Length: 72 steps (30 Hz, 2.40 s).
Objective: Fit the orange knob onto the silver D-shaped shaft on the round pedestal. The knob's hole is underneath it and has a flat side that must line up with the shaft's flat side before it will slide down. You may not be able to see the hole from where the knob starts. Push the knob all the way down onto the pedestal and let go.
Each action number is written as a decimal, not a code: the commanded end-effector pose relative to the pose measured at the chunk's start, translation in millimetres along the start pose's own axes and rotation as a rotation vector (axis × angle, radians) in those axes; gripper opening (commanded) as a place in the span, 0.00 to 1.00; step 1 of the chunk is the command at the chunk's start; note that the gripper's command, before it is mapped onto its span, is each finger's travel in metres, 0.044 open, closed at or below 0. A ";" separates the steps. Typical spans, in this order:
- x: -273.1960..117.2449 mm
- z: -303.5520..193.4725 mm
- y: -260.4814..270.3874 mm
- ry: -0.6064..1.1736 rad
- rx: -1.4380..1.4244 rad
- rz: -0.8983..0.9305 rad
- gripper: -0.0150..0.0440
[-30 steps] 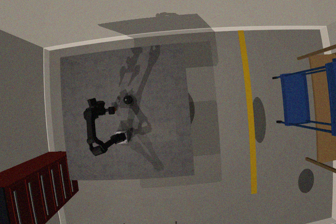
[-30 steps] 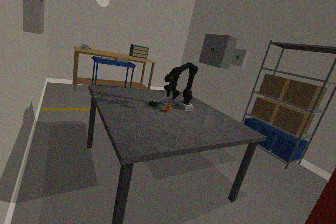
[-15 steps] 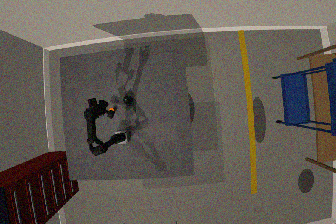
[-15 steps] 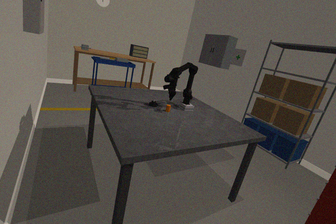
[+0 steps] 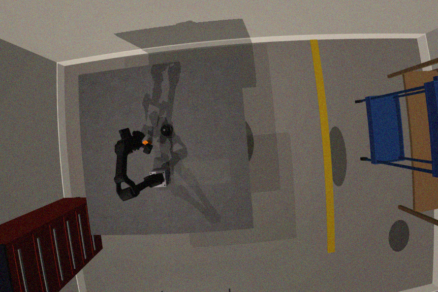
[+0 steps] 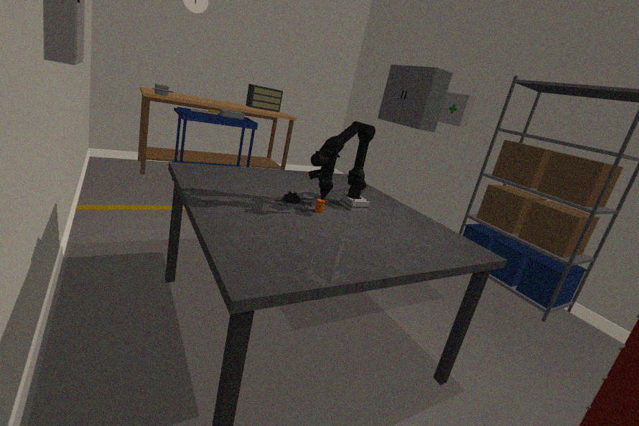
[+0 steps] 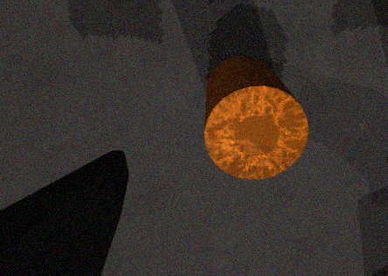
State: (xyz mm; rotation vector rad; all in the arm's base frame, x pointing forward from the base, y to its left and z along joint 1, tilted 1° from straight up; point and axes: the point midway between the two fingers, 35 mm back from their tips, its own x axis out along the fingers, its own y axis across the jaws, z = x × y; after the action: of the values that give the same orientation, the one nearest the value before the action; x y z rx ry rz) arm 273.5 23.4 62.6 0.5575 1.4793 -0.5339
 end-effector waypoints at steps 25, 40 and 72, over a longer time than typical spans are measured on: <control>46.4 -0.1 -0.3 0.005 0.007 -0.008 1.00; 69.6 -1.9 -2.2 0.004 0.004 -0.009 1.00; -4.3 -0.6 8.6 0.004 0.004 -0.008 0.25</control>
State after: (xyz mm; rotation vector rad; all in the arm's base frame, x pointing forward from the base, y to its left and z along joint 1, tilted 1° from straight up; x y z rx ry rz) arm 276.6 28.8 44.0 0.5506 1.5018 -0.5453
